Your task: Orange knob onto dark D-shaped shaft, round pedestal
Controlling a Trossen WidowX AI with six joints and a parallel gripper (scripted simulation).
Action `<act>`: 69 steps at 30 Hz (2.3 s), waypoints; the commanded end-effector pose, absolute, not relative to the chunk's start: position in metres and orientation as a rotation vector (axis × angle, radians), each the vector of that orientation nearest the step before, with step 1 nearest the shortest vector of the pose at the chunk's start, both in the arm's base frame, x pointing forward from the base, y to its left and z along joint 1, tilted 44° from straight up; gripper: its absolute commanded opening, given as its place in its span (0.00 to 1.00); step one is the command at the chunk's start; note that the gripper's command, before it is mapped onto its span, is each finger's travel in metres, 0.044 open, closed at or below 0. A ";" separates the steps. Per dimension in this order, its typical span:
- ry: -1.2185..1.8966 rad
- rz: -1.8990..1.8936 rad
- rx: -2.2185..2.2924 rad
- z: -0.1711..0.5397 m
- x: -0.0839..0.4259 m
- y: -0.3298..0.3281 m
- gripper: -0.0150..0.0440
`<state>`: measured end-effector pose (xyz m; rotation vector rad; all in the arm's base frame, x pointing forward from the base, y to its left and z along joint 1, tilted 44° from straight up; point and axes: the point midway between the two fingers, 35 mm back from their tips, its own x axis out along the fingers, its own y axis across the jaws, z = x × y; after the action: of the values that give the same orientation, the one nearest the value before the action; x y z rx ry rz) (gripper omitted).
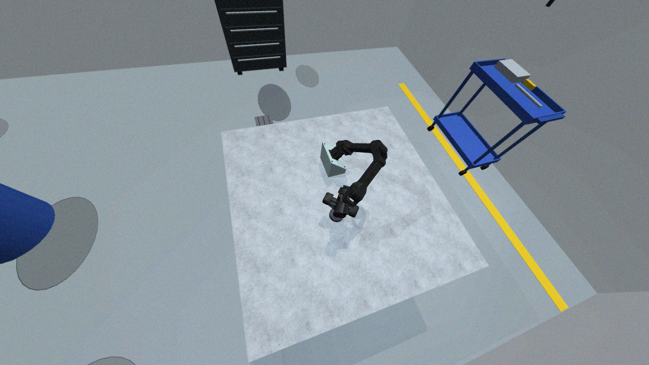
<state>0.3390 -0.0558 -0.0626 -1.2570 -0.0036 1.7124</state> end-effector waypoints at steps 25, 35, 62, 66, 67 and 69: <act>0.977 1.215 -0.214 -0.061 0.341 -0.060 0.25; 1.339 0.811 0.336 -0.061 0.339 -0.060 0.25; 1.517 0.499 0.691 -0.061 0.342 -0.060 0.25; 1.517 0.499 0.691 -0.061 0.340 -0.059 0.25; 1.517 0.499 0.691 -0.060 0.340 -0.059 0.25; 1.517 0.499 0.691 -0.060 0.340 -0.059 0.25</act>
<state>0.3395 -0.0566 -0.0623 0.6890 1.5242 0.5078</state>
